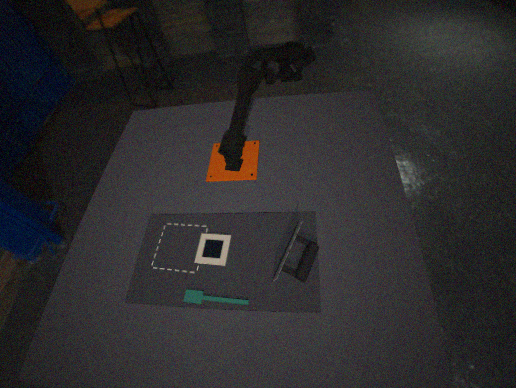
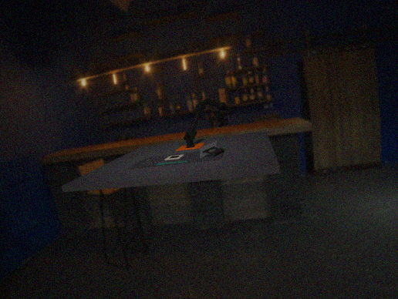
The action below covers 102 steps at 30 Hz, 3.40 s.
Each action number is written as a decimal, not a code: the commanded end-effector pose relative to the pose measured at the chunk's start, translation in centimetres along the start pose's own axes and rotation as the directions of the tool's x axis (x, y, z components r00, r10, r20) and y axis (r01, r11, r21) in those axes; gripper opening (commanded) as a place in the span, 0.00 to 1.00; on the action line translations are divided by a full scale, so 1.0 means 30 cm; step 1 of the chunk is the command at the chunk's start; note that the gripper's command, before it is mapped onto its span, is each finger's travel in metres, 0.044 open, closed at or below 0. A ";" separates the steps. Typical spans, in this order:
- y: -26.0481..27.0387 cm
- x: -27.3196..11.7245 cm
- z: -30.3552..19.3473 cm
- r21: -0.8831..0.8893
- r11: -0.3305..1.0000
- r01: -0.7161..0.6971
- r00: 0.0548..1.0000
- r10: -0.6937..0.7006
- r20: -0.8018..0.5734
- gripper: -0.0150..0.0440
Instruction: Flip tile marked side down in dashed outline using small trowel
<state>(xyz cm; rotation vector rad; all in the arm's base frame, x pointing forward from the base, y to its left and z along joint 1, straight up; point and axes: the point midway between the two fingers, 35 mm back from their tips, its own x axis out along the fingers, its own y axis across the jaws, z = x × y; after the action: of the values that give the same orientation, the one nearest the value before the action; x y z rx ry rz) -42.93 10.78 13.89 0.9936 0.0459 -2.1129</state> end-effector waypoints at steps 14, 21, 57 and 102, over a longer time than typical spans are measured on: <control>-0.186 -0.391 -0.344 0.142 0.946 0.291 0.956 -0.282 -0.080 0.42; -0.229 -0.663 -0.610 0.174 0.875 0.452 0.887 -0.421 -0.189 0.42; 0.905 -1.473 -1.852 0.392 0.526 0.754 0.593 -0.290 -0.751 0.42; 0.982 -1.325 -1.830 0.436 0.532 0.726 0.636 -0.278 -0.720 0.42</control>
<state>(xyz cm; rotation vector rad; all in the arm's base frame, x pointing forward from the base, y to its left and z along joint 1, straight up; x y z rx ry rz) 27.15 34.97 10.56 2.3666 -0.2017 -2.3142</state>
